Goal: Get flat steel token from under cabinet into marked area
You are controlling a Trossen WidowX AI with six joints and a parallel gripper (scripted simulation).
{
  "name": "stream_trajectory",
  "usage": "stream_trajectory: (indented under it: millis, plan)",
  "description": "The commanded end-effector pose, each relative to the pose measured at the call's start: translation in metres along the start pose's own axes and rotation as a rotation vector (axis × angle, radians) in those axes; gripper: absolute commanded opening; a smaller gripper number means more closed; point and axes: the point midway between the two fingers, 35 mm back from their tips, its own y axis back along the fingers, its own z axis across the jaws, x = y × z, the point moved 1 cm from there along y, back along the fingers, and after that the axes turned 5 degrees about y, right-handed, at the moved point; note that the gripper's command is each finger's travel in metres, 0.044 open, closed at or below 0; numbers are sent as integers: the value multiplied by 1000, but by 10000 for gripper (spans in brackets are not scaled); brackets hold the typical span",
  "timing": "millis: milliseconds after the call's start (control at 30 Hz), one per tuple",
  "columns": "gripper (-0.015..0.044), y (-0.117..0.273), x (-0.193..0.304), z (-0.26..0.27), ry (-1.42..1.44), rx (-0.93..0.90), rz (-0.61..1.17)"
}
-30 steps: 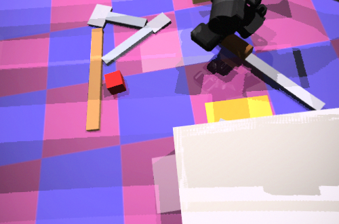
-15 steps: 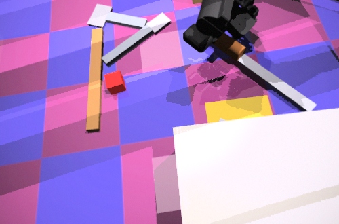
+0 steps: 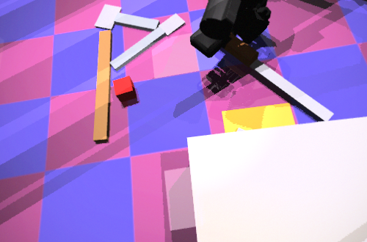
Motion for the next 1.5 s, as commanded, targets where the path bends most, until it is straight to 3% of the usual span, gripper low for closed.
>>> stream_trajectory:
  millis: [0, 1467]
  plan:
    - [0, 3, 2, -7, 7, 12, -11]
    - [0, 3, 37, -42, 8, 14, -9]
